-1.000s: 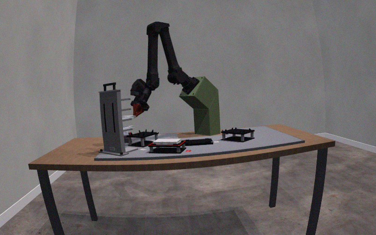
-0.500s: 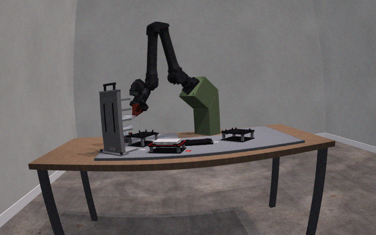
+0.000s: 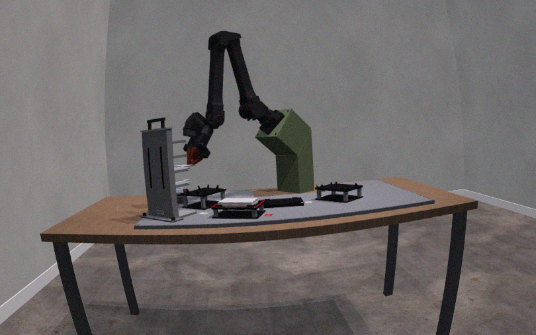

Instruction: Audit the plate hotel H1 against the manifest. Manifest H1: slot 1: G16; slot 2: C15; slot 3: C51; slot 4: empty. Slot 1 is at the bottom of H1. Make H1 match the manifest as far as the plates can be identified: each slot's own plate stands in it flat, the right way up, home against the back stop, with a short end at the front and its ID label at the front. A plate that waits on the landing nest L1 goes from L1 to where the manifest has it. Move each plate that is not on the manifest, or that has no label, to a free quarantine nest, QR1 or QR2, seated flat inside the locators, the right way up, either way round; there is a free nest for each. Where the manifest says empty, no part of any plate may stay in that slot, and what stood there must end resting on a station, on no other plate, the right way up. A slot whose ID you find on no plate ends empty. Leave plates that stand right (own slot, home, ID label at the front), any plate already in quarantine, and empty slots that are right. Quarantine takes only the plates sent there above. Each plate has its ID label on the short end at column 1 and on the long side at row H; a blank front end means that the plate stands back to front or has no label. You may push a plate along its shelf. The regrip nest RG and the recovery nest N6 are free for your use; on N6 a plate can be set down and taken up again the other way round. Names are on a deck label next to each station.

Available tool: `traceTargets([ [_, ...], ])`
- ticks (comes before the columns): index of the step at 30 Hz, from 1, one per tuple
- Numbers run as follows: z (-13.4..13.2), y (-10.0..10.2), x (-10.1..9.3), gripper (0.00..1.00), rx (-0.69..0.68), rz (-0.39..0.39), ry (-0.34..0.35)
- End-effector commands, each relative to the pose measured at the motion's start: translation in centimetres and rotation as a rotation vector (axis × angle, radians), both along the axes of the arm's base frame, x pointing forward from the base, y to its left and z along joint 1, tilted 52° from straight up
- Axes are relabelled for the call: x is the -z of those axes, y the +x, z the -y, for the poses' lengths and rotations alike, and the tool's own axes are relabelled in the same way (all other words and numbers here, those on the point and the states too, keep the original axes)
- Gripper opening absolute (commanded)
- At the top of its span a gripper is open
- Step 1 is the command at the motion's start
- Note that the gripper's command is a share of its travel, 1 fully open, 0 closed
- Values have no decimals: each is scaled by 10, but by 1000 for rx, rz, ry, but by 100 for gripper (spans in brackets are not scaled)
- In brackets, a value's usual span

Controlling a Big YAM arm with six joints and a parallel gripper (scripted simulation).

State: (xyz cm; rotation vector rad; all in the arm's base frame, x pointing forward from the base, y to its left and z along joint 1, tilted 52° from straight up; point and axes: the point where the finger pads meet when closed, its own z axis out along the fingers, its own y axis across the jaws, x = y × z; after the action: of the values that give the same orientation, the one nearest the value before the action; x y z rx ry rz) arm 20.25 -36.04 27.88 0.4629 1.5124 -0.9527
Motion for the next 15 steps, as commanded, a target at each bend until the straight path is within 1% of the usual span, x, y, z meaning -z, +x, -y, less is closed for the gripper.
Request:
traceTargets([
  [1,0,9,-17,0,-16,-2,-35],
  [4,0,9,-19,0,-17,1,-42],
  [6,2,10,-17,0,-16,-3,-31],
  [15,5,15,-17,0,-16,-7,-22],
])
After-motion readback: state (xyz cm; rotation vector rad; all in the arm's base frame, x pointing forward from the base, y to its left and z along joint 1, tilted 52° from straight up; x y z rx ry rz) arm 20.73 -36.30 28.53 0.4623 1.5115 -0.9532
